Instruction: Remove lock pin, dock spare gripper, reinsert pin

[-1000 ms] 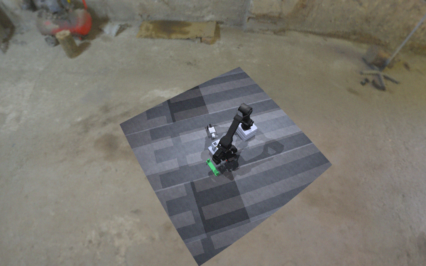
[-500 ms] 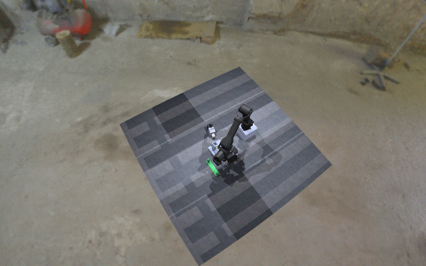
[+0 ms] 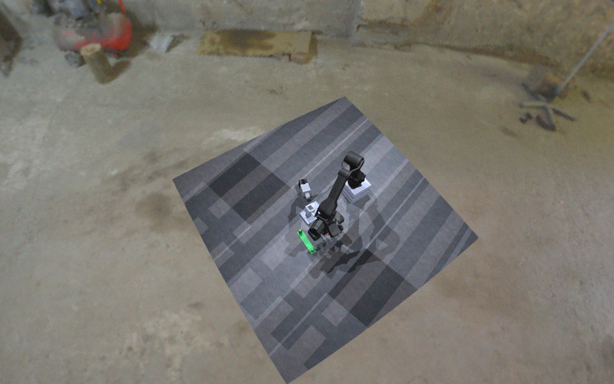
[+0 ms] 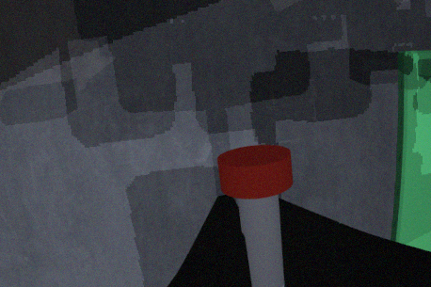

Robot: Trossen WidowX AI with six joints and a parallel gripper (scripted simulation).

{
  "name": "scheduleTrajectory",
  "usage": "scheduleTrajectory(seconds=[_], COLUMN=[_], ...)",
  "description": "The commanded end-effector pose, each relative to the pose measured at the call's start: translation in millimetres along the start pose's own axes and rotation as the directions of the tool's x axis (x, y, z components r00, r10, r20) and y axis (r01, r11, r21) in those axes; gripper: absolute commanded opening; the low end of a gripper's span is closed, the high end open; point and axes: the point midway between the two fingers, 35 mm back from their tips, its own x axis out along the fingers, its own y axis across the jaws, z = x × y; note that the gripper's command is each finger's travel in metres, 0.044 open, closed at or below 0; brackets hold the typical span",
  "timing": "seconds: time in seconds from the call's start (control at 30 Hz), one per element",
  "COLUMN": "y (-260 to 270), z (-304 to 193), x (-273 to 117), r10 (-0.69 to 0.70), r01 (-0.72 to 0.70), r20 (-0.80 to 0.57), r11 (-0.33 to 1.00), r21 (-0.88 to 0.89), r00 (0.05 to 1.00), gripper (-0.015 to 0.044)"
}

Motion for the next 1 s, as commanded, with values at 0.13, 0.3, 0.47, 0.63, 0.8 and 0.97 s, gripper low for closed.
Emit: scheduleTrajectory(seconds=[0.13,0.3,0.47,0.63,0.8,0.97], y=[-2.3,-2.3,-2.3,-2.2,-2.2,-2.2], z=[7.0,9.9,13.4,16.6,19.3,21.7], x=[-2.7,-3.2,-3.9,-4.4,-4.9,-5.7], r10=[0.0,0.003,0.006,0.009,0.012,0.015], r01=[0.0,-0.003,-0.006,-0.009,-0.012,-0.015], r20=[0.007,0.006,0.005,0.004,0.004,0.003], r11=[1.0,1.0,1.0,1.0,1.0,1.0], r21=[0.005,0.005,0.006,0.006,0.006,0.006], r00=[1.0,1.0,1.0,1.0,1.0,1.0], gripper=[0.0,0.0,0.0,0.0,0.0,0.0])
